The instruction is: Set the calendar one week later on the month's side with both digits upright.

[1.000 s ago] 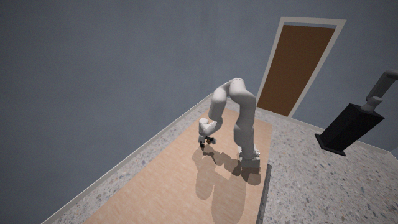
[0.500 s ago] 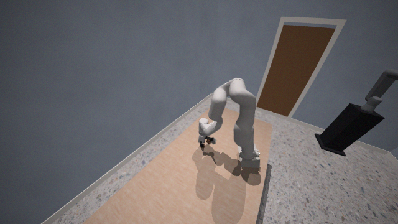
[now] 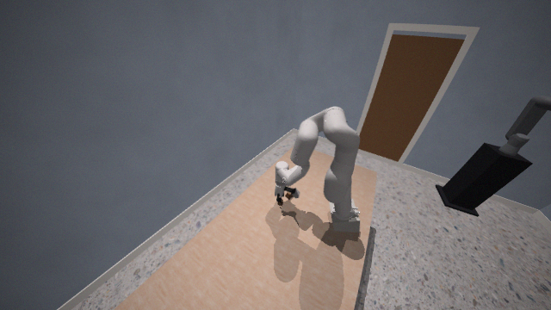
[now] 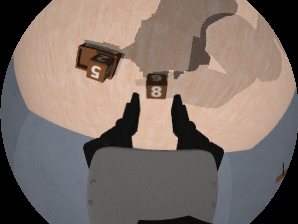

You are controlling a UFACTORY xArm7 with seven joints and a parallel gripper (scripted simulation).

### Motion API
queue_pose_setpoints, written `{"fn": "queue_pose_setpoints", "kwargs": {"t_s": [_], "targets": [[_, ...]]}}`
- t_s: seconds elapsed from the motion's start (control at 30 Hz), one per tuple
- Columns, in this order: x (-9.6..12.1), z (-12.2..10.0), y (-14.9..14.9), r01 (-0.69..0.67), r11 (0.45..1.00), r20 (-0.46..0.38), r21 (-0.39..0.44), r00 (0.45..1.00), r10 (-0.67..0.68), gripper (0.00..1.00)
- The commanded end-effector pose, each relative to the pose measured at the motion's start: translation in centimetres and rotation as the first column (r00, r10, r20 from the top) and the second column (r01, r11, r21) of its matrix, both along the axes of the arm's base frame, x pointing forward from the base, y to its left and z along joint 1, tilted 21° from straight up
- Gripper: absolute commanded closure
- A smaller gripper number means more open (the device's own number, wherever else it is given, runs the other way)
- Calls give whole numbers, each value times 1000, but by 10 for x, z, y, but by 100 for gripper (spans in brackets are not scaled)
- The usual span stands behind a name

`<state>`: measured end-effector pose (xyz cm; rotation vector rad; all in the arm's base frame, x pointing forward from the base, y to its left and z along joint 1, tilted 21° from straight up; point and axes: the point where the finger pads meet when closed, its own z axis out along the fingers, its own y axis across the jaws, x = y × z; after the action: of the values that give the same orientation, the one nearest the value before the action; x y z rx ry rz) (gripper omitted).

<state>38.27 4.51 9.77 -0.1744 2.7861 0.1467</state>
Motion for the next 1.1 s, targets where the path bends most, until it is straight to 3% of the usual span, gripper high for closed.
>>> {"fn": "queue_pose_setpoints", "kwargs": {"t_s": [0.0,0.53,0.77,1.07], "targets": [[-6,20,-2,1,1000,1,-1,1000,-1,53],[-10,34,-3,-1,1000,13,4,1000,1,53],[-6,38,1,-8,1000,70,24,997,7,53],[-2,42,5,-8,998,226,62,974,-6,53]]}}
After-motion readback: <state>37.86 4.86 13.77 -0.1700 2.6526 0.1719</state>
